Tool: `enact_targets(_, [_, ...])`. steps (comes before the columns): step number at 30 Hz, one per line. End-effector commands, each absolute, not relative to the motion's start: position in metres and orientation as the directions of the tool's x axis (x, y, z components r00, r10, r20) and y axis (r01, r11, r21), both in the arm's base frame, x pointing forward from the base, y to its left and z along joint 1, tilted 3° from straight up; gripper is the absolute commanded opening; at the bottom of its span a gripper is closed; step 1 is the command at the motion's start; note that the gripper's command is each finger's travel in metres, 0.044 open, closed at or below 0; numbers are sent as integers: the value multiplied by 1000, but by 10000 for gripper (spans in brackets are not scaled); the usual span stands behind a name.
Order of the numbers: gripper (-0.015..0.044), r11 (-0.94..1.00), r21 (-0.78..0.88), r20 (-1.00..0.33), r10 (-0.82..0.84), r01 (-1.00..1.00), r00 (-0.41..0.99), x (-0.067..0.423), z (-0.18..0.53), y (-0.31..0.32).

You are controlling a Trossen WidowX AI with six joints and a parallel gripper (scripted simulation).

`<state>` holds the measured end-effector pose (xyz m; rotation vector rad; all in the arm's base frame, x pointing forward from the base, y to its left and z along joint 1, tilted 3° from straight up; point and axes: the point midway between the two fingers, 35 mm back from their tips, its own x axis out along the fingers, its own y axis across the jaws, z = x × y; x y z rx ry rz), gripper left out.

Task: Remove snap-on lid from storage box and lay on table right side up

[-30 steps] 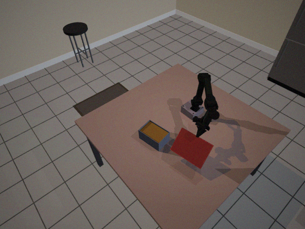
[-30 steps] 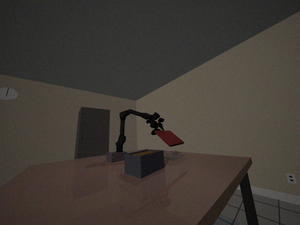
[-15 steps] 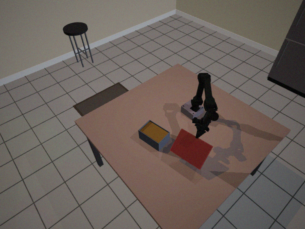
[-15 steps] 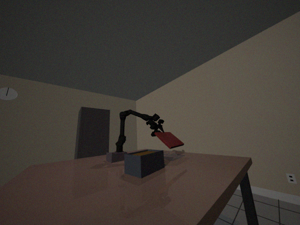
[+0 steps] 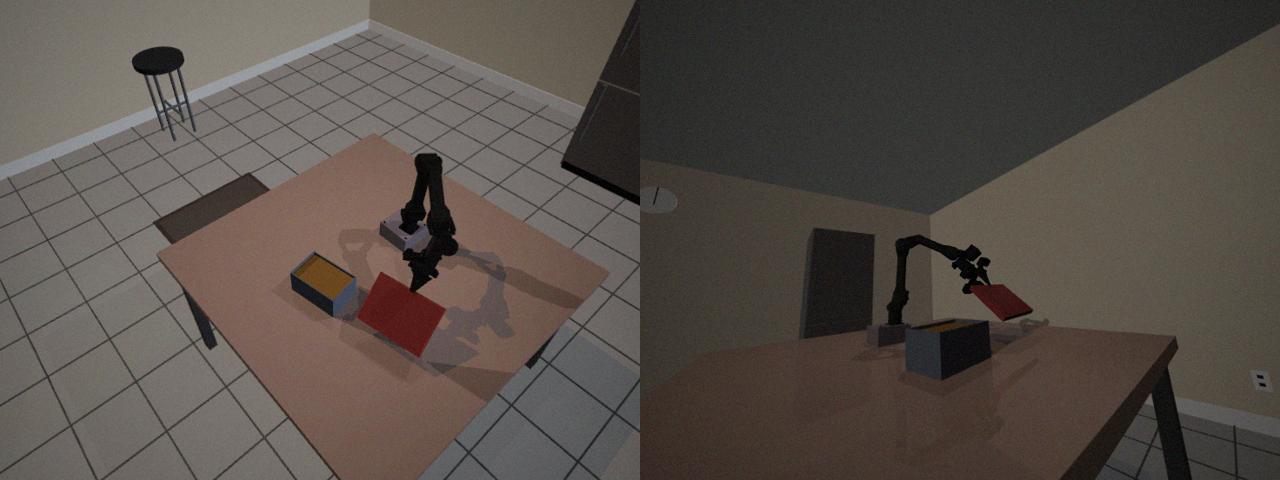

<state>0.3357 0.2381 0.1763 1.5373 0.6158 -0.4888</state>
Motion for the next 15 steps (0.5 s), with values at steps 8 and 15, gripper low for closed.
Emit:
enact_targets(8, [0, -13, 768, -638, 81, 641, 766, 337, 168, 238])
enact_targets(15, [0, -13, 768, -638, 81, 641, 766, 337, 162, 238])
